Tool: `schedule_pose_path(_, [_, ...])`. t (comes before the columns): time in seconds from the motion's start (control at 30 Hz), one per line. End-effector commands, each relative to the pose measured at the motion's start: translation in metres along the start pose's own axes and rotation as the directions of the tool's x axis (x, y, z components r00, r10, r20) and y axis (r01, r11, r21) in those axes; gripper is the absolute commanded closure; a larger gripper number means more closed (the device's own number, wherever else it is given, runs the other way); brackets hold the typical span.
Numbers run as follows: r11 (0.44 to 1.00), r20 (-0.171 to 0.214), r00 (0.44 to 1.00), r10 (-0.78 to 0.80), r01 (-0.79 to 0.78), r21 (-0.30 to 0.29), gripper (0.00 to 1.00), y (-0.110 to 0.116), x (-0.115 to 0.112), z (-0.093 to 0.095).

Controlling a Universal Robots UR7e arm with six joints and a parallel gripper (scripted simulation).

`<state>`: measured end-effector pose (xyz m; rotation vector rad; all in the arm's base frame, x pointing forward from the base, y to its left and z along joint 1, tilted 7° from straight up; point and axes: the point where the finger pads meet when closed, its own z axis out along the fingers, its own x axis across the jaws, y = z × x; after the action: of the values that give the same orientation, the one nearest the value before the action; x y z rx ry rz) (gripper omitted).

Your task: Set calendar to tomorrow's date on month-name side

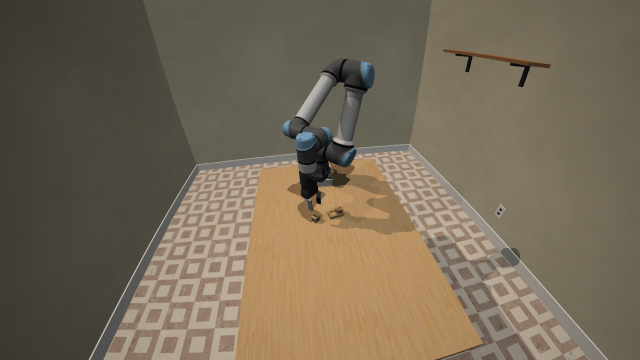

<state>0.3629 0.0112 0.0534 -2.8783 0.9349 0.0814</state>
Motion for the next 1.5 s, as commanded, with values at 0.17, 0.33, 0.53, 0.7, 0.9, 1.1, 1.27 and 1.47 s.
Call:
schedule_pose_path(0.17, [0.996,-0.002,0.996,0.087,-0.087,-0.003,0.00,0.0010,0.0010,0.0003])
schedule_pose_path(0.33, [0.996,-0.002,0.996,0.094,-0.094,-0.003,0.00,0.0011,0.0010,0.0003])
schedule_pose_path(0.53, [0.996,-0.002,0.996,0.094,-0.094,-0.003,0.13,0.0011,0.0010,0.0003])
schedule_pose_path(0.7, [0.996,-0.002,0.996,0.094,-0.094,-0.003,0.13,0.0011,0.0010,0.0003])
schedule_pose_path(0.9, [0.996,-0.002,0.996,0.094,-0.094,-0.003,0.13,0.0011,0.0010,0.0003])
schedule_pose_path(1.1, [0.996,-0.002,0.996,0.094,-0.094,-0.003,0.13,0.0011,0.0010,0.0003])
schedule_pose_path(1.27, [0.996,-0.002,0.996,0.094,-0.094,-0.003,0.13,0.0011,0.0010,0.0003])
schedule_pose_path(1.47, [0.996,-0.002,0.996,0.094,-0.094,-0.003,0.13,0.0011,0.0010,0.0003])
